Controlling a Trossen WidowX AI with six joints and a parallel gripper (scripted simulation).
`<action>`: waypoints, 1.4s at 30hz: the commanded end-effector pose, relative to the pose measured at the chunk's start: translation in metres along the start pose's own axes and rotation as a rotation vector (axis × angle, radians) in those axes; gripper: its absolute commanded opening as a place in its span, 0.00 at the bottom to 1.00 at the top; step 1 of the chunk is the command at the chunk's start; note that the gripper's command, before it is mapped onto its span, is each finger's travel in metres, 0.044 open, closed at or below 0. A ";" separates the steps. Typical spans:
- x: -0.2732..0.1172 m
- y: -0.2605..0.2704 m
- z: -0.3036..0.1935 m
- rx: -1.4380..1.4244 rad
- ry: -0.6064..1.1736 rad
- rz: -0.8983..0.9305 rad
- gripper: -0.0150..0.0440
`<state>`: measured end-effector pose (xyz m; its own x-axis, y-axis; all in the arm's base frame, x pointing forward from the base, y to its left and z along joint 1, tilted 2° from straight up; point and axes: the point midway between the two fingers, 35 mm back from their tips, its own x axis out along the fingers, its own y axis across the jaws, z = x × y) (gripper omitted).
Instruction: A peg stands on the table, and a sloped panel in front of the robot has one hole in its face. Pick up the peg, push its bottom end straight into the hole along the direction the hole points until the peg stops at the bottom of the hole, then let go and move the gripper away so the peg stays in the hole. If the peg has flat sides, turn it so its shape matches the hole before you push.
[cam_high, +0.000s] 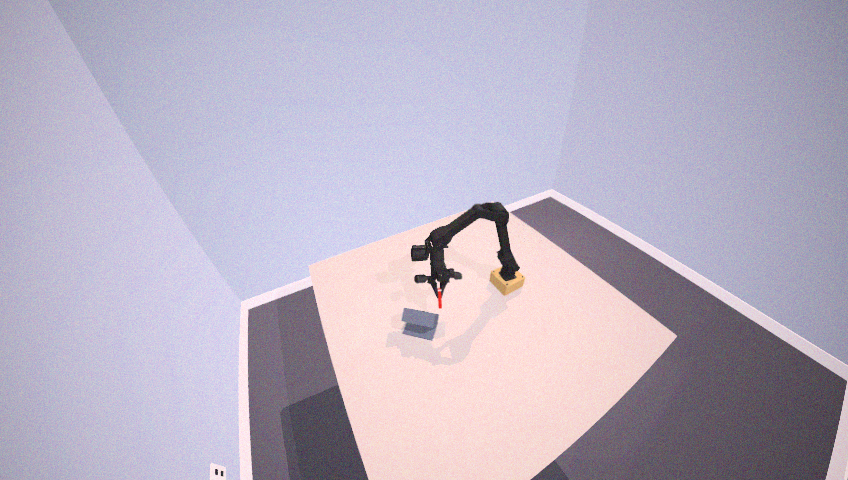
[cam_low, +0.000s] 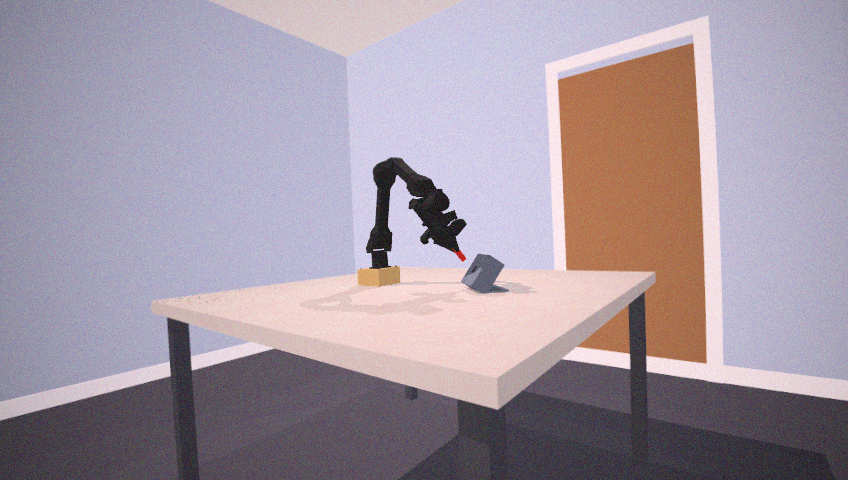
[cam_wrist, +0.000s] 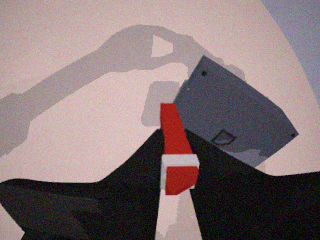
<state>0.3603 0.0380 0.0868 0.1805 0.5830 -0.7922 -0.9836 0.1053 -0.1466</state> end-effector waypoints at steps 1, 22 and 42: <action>-0.002 -0.001 -0.005 0.036 -0.018 -0.012 0.25; -0.021 -0.010 -0.026 0.176 -0.089 -0.090 0.25; -0.041 -0.016 -0.047 0.303 -0.160 -0.166 0.25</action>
<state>0.3697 -0.0212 0.0949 0.3472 0.6471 -0.6787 -0.9107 0.4054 -0.0793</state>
